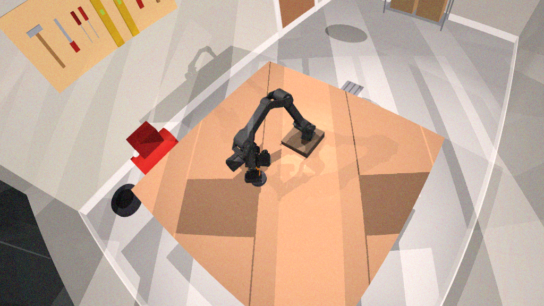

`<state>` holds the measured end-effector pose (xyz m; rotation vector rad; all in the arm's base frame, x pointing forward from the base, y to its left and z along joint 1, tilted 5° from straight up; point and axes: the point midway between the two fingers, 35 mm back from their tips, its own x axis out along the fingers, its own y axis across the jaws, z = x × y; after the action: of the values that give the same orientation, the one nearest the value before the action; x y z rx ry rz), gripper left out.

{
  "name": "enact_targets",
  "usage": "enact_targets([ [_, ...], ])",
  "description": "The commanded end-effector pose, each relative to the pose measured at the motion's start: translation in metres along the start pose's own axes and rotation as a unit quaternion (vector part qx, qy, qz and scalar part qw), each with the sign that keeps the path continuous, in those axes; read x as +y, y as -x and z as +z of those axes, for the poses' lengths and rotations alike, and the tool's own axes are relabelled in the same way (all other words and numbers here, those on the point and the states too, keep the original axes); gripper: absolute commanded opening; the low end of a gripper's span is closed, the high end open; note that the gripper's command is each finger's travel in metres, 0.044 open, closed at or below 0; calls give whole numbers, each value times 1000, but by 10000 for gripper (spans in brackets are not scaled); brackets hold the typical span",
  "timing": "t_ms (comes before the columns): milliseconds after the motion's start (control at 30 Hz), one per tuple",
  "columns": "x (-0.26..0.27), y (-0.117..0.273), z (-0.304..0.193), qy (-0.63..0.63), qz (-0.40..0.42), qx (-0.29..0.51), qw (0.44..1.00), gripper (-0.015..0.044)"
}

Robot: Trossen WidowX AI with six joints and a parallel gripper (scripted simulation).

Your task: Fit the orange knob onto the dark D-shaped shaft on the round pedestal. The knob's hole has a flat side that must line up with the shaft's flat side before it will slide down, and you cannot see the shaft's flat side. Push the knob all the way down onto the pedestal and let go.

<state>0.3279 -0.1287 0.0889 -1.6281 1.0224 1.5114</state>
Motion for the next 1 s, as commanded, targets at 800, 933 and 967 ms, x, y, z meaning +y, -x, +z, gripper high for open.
enact_targets([
  [800, -4, 3, -5, 34, -6, 5, 999, 0],
  [933, -4, 4, -5, 77, -5, 5, 997, 0],
  [967, -4, 4, -5, 96, -5, 5, 995, 0],
])
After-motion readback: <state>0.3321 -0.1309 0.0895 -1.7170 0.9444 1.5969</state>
